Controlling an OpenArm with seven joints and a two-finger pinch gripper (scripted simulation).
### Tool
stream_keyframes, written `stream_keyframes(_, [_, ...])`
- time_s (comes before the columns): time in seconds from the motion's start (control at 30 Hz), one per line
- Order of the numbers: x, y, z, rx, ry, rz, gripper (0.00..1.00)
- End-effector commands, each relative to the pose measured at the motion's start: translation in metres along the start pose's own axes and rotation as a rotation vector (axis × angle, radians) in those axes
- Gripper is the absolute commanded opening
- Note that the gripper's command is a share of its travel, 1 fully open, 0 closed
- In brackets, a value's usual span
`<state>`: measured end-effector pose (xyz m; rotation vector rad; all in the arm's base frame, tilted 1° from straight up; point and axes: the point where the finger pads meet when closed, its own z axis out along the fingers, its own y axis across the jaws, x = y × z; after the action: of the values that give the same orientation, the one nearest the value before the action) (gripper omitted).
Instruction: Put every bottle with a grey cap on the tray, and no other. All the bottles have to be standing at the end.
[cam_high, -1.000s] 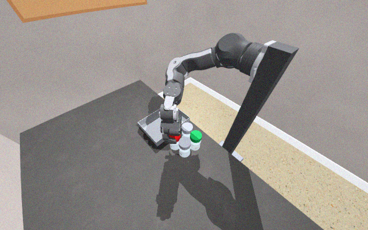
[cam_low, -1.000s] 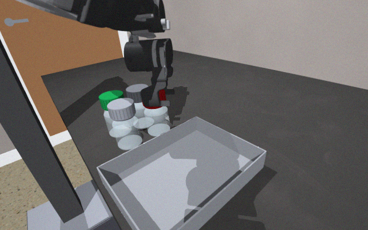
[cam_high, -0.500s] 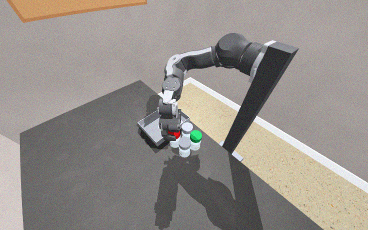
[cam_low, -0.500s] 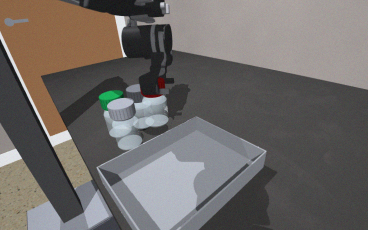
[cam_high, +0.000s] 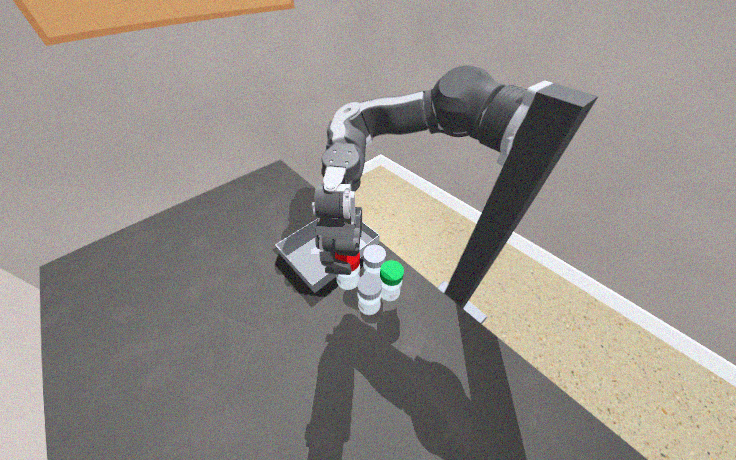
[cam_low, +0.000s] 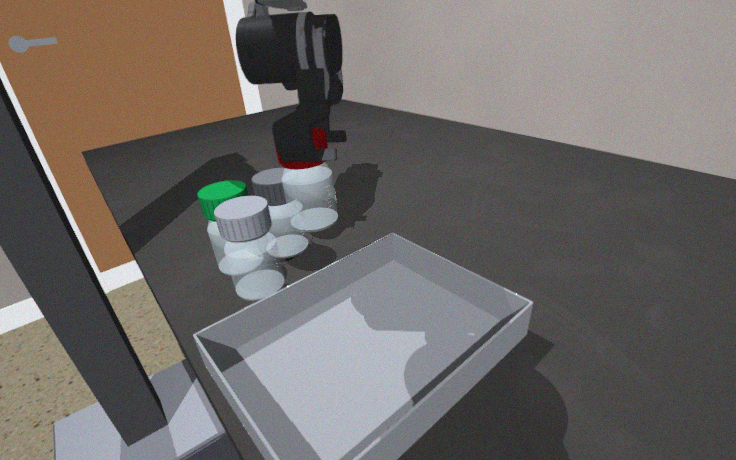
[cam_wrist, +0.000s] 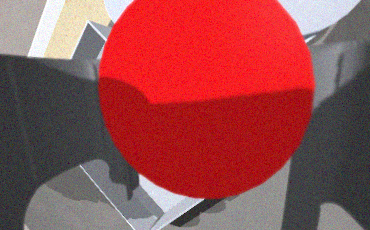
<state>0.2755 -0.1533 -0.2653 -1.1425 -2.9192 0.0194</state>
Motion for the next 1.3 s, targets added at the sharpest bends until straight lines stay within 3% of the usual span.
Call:
stream_keyframes(0.0, [-0.001,0.001,-0.002,-0.004,-0.001,0.005,0.0])
stream_keyframes(0.37, [-0.001,0.001,-0.032,-0.004,-0.001,0.006,0.0])
stream_keyframes(0.63, [-0.001,0.001,-0.034,-0.004,-0.002,0.002,0.0])
stream_keyframes(0.93, [-0.001,0.001,-0.056,-0.003,-0.001,0.006,0.0])
stream_keyframes(1.27, [-0.003,0.002,-0.055,-0.005,-0.003,0.004,0.0])
